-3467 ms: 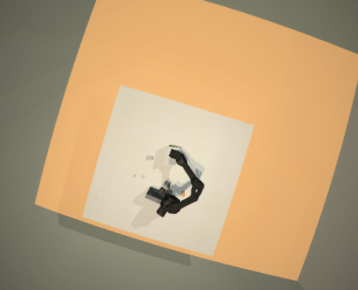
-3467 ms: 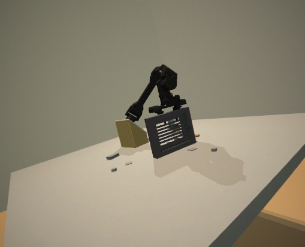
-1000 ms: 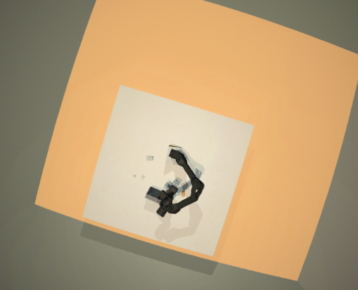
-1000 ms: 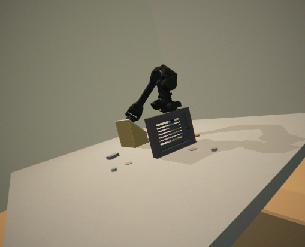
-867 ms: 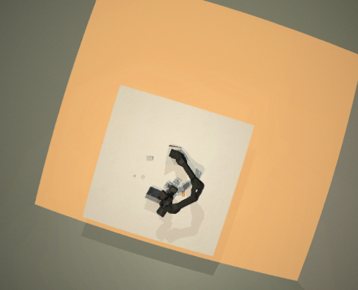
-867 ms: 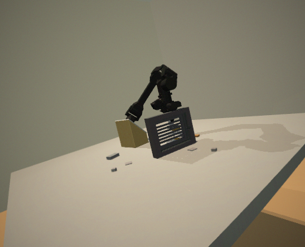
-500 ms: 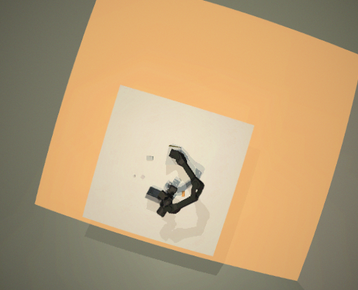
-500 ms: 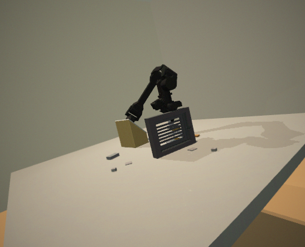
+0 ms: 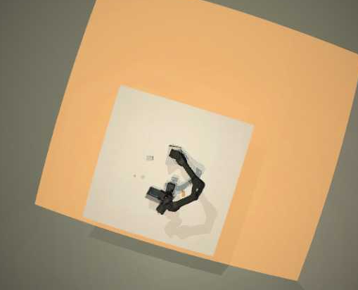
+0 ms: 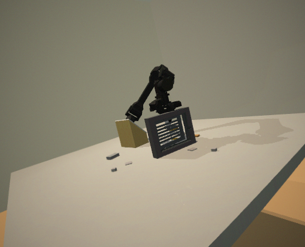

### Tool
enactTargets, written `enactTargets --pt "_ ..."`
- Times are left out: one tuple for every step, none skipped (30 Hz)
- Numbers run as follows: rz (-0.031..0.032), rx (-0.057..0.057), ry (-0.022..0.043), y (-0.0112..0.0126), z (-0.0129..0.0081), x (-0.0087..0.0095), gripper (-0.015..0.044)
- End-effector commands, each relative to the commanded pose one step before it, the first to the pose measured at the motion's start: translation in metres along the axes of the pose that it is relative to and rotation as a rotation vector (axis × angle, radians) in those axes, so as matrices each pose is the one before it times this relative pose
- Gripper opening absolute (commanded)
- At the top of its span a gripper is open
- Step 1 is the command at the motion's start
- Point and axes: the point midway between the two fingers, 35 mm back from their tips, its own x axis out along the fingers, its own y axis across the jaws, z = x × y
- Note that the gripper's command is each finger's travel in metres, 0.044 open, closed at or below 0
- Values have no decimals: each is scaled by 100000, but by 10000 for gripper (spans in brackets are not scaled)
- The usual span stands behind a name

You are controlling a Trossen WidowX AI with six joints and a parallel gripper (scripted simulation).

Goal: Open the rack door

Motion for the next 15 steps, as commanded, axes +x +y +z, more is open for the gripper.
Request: enactTargets --pt "254 -11252 -846 -512 283 33 25" --pt "-6 -1788 -2 -144 38 1 25" --pt "-6 -1755 -4 -162 46 0 25" --pt "-7 -1767 -3 -164 43 1 25" --pt "-7 -1767 -2 -165 39 1 25" --pt "-7 -1726 -4 -179 45 0 25" --pt "-7 -1732 -3 -181 41 1 25" --pt "-7 -1732 -2 -182 37 2 25" --pt "-8 -1687 -4 -194 42 0 25" --pt "-8 -1691 -3 -195 38 1 25" --pt "-8 -1691 -1 -196 33 2 25" --pt "-8 -1523 -4 -191 38 1 25" --pt "-8 -1526 -3 -192 34 1 25" --pt "-8 -1527 -1 -193 30 2 25" --pt "-8 -1571 -4 -208 38 1 25"
